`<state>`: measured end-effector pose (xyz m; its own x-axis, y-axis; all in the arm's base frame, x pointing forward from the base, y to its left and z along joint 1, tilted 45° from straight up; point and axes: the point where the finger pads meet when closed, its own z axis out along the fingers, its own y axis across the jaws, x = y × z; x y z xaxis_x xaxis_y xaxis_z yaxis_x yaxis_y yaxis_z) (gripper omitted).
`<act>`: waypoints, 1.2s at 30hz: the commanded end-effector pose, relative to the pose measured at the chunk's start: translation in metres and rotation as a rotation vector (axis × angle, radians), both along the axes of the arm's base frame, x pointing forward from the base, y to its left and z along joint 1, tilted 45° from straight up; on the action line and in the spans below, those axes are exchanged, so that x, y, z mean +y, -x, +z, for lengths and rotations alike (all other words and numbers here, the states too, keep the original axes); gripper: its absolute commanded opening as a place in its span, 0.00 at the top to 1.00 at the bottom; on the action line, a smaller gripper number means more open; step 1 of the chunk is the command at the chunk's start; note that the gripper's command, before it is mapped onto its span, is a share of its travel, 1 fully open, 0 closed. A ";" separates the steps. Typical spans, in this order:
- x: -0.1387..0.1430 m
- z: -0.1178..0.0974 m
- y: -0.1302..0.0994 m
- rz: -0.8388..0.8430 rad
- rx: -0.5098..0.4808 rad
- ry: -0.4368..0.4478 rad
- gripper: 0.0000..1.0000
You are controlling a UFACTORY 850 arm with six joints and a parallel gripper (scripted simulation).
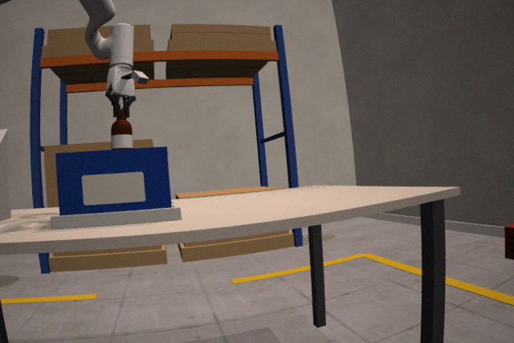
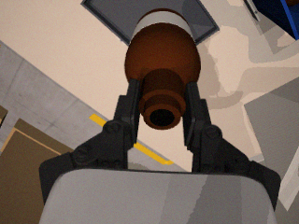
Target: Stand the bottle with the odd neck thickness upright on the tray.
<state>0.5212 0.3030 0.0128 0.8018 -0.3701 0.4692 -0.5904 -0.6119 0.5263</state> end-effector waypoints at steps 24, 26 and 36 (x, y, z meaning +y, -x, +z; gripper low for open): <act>0.018 -0.016 0.002 0.001 -0.001 -0.001 1.00; 0.018 -0.017 0.002 0.001 -0.001 -0.001 1.00; 0.021 -0.019 0.003 0.001 -0.001 -0.001 1.00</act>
